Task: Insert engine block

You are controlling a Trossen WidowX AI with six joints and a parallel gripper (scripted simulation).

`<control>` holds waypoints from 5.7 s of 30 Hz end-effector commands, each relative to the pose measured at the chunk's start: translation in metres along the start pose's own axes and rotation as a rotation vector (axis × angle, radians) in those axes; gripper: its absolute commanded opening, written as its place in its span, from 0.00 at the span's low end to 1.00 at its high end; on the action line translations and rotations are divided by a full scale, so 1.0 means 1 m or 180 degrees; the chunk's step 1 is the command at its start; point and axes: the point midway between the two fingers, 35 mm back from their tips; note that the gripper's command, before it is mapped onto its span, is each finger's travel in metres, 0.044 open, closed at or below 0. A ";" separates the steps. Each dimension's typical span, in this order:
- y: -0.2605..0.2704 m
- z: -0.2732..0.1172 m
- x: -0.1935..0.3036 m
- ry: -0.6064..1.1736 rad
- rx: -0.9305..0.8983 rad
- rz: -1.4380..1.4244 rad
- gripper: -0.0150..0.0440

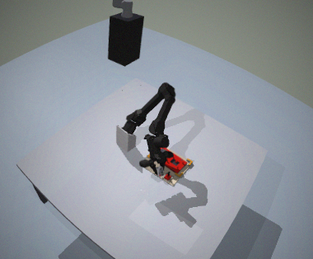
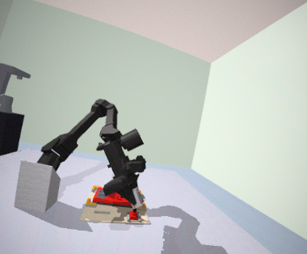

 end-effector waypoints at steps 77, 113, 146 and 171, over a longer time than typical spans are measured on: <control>-0.003 0.082 0.065 -0.0193 -0.0046 0.0014 0.65; -0.004 0.041 0.066 -0.0177 -0.0031 0.0024 1.00; -0.015 0.032 0.021 0.1807 0.0214 -0.0057 1.00; -0.001 0.038 0.033 0.2152 0.0081 -0.0018 1.00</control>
Point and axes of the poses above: the point midway between the two fingers, 35 mm back from their tips, its own z axis out along the fingers, its own y axis across the jaws, x = y × z, and after that the axes turned 3 degrees about z, right-handed
